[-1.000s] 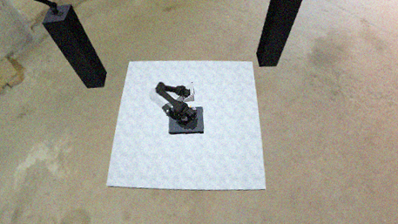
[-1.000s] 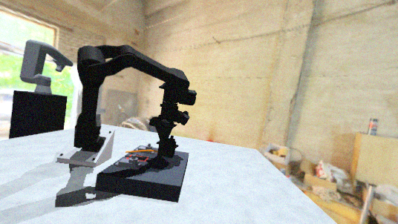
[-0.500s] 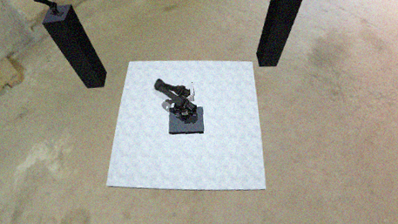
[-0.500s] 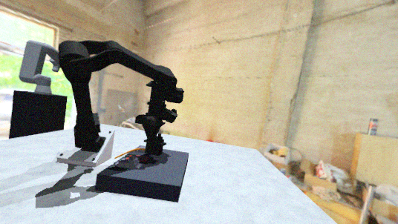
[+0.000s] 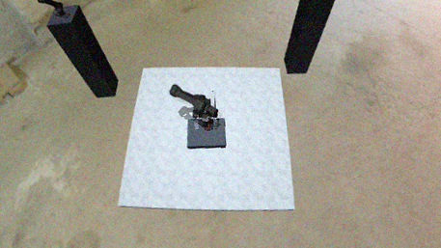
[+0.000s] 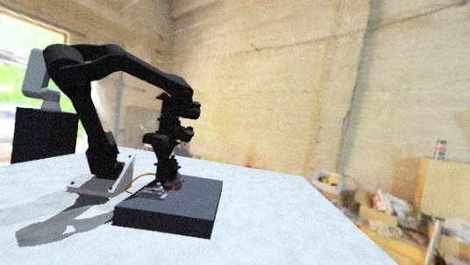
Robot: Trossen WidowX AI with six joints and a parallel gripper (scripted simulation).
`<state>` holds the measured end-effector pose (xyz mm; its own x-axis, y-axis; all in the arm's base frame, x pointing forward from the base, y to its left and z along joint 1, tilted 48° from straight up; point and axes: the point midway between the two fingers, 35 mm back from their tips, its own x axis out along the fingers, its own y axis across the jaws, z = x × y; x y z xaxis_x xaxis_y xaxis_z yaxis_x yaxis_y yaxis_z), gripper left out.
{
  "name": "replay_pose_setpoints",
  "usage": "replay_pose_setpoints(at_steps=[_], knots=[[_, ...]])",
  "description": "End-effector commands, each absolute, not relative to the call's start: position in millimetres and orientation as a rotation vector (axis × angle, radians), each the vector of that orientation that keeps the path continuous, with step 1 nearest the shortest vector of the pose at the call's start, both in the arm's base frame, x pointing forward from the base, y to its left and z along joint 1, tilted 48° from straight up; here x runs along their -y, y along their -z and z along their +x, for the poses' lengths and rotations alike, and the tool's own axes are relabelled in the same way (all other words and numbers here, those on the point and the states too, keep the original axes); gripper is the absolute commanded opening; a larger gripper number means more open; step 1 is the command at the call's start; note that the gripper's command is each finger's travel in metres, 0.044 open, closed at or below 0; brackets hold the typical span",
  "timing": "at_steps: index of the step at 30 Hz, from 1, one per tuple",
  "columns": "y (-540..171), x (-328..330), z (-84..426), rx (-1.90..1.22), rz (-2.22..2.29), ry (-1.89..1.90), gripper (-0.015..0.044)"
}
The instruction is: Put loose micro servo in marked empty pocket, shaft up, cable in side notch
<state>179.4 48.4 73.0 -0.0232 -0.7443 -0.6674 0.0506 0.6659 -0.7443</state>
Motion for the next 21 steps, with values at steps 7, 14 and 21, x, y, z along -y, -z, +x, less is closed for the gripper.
replay_pose_setpoints(at_steps=[7,14,21], knots=[[-70.5,-45.5,173.8,-1.48,-0.625,0.676,0.0],[-61.8,-38.5,173.4,-1.48,-0.625,0.676,0.0],[-58.8,-36.0,173.2,-1.48,-0.625,0.676,0.0]])
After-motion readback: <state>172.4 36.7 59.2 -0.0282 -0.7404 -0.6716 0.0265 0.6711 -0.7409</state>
